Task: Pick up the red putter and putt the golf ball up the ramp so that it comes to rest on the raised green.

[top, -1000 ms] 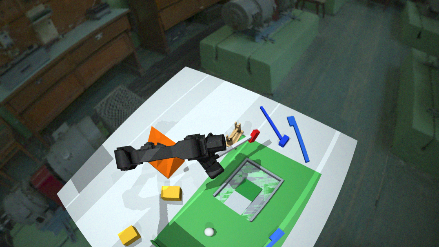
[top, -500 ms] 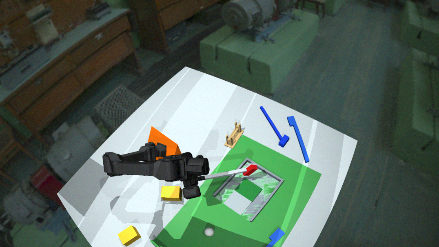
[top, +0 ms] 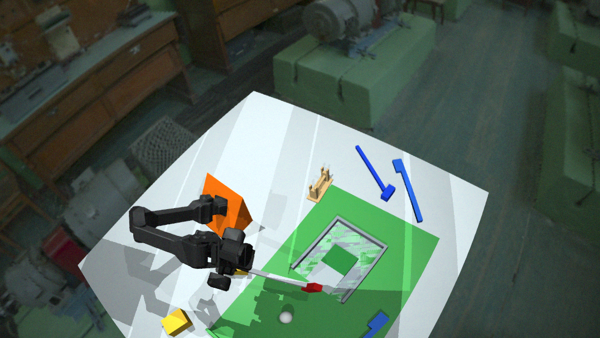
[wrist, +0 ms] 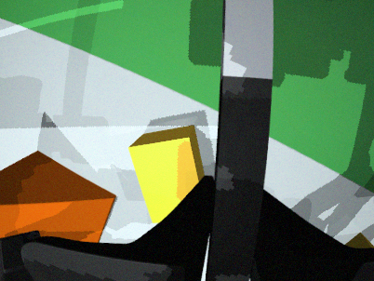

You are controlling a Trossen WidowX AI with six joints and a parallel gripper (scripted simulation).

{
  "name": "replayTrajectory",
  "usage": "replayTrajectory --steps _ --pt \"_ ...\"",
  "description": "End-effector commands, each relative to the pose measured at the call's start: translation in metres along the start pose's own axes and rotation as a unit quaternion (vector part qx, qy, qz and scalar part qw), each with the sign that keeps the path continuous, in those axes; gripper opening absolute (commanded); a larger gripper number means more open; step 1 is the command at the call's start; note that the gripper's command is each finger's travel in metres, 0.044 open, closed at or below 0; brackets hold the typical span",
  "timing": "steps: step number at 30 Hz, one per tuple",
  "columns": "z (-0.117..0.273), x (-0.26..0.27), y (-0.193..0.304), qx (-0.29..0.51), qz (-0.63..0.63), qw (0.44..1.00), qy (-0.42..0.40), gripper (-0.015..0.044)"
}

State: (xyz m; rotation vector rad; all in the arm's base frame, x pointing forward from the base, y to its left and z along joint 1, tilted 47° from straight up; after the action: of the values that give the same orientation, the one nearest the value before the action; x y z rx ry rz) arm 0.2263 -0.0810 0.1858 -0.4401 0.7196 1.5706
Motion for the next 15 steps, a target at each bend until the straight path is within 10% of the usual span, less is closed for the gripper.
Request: replayTrajectory --steps 1,15 --pt "0.004 -0.02 0.022 0.001 -0.065 0.998 0.013 0.0" --pt "0.003 -0.043 0.053 0.011 -0.155 0.987 0.03 0.0"
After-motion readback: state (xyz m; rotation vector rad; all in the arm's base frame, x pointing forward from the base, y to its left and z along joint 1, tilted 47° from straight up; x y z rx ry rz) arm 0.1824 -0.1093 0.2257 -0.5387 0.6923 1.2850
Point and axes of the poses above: the point midway between the two fingers, 35 mm back from their tips, its own z axis back along the fingers, its own x axis across the jaws, y = z × x, the point moved 2 cm from there along z, back along the fingers, and after that the axes turned 6 degrees about -z, right-handed, at the moved point
